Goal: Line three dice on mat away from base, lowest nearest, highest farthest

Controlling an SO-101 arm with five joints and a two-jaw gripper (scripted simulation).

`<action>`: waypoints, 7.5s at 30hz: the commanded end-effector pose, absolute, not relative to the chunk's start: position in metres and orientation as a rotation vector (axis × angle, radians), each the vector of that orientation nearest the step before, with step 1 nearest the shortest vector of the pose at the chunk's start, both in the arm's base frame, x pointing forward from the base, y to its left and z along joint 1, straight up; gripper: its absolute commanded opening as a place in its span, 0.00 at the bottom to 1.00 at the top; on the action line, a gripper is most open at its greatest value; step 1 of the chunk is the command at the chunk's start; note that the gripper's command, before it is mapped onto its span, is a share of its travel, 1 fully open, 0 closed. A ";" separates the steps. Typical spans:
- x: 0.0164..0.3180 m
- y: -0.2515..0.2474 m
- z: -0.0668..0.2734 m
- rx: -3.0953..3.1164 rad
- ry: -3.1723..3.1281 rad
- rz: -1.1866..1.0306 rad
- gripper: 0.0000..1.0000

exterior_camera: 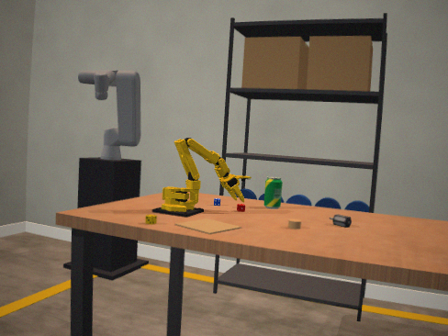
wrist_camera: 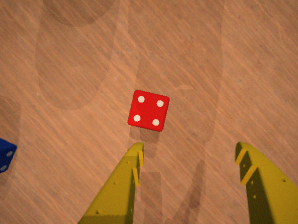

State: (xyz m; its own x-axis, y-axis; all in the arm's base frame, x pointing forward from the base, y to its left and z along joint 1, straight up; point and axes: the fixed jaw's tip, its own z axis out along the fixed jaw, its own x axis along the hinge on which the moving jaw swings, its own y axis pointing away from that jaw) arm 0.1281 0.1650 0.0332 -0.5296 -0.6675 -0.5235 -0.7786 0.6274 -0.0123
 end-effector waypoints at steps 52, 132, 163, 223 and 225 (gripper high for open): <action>0.120 0.175 0.035 -1.189 2.330 0.337 0.31; 0.015 0.219 0.035 -1.793 1.987 0.517 0.31; 0.017 0.234 0.084 -1.638 1.815 0.703 0.31; 0.137 0.197 0.139 -0.971 2.012 0.535 0.31; 0.151 0.187 0.140 -0.899 2.052 0.495 0.31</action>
